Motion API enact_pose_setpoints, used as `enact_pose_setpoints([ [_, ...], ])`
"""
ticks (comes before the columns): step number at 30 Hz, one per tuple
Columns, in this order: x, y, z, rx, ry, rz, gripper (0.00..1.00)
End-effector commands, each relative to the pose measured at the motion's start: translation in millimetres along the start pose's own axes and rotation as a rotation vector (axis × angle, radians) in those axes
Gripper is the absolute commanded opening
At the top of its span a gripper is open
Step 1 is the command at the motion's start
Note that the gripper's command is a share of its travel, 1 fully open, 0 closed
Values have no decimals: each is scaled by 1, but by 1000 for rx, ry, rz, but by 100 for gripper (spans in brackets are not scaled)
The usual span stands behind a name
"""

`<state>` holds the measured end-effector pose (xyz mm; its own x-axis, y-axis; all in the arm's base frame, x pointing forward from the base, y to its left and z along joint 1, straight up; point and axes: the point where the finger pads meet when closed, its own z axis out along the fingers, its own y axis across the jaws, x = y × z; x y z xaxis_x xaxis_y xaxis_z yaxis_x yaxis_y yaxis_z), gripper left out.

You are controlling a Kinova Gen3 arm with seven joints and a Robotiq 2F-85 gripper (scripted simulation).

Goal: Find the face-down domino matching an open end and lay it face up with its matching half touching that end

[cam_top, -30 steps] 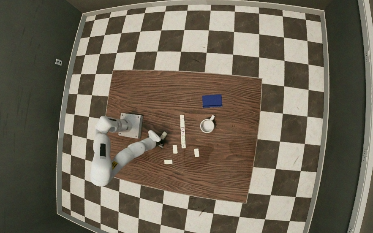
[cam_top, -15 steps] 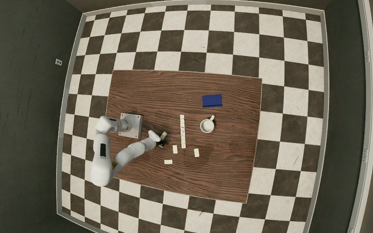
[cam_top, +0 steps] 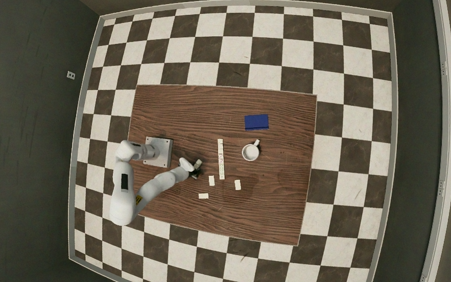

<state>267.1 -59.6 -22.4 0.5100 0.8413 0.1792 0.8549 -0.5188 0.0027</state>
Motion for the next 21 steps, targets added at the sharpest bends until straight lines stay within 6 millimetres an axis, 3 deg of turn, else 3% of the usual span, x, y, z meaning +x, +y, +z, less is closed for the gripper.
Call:
enact_pose_setpoints([
  [1,0,0,0,-1,0,0,50],
  [12,0,0,-1,-1,0,0,50],
  [21,3,0,-18,-1,0,0,50],
])
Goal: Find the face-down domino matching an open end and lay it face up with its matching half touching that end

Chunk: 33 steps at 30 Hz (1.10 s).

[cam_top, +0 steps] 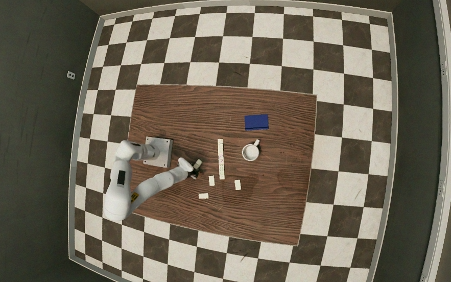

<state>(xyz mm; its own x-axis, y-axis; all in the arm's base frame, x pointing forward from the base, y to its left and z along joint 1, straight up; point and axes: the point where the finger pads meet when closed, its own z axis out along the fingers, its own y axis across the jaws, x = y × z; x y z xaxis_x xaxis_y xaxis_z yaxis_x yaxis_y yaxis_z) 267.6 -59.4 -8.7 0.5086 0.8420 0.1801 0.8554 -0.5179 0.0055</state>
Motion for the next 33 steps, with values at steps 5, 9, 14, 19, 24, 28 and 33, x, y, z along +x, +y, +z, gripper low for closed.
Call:
enact_pose_setpoints([
  [5,1,0,-10,2,-1,1,50],
  [9,2,0,-15,2,-1,1,50],
  [14,2,0,-16,2,-1,1,50],
  [19,2,0,-17,2,-2,1,50],
  [24,3,0,-17,2,-5,1,50],
  [28,3,0,-19,2,-12,1,50],
  [33,3,0,-22,2,-25,1,50],
])
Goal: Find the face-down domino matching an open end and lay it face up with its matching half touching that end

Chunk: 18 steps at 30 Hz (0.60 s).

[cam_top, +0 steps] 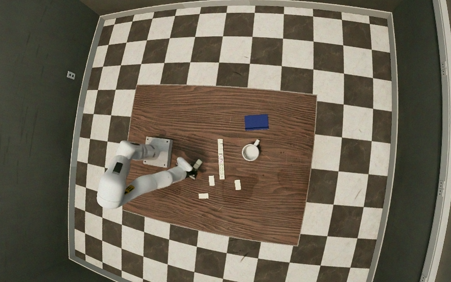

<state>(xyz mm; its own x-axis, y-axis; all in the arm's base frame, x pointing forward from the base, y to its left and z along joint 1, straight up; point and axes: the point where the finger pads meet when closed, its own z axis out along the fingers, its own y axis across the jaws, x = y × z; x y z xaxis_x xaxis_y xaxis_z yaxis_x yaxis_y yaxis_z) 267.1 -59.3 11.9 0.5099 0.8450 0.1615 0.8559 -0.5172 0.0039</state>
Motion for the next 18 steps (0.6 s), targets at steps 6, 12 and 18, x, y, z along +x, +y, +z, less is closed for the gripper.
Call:
enact_pose_setpoints([
  [6,0,0,-5,0,-21,2,50],
  [12,1,0,-11,0,-46,2,50],
  [18,2,0,-17,0,-75,2,50],
])
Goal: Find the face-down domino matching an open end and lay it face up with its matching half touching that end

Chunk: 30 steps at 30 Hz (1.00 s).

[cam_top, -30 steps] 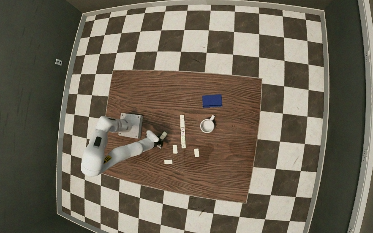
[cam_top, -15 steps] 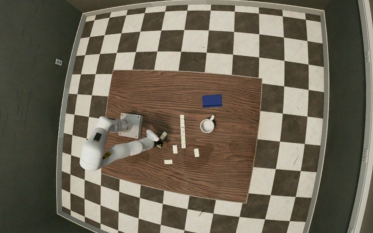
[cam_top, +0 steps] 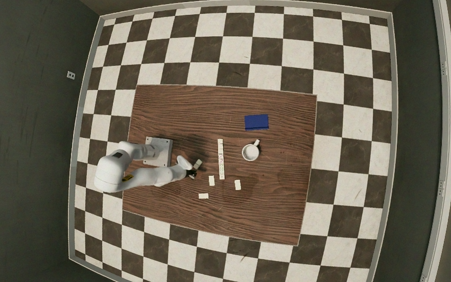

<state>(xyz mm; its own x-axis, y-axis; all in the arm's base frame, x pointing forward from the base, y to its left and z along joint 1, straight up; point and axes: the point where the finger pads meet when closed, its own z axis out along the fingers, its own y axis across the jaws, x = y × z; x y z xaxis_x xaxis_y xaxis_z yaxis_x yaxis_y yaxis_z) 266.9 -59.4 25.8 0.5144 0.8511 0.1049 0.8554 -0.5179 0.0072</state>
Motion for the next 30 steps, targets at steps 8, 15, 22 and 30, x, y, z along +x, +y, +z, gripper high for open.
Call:
enact_pose_setpoints([
  [8,1,0,-10,4,-47,1,50],
  [15,1,0,-16,4,-75,1,50],
  [22,2,0,-20,4,-90,1,50],
  [30,2,1,-22,3,-99,1,50],
])
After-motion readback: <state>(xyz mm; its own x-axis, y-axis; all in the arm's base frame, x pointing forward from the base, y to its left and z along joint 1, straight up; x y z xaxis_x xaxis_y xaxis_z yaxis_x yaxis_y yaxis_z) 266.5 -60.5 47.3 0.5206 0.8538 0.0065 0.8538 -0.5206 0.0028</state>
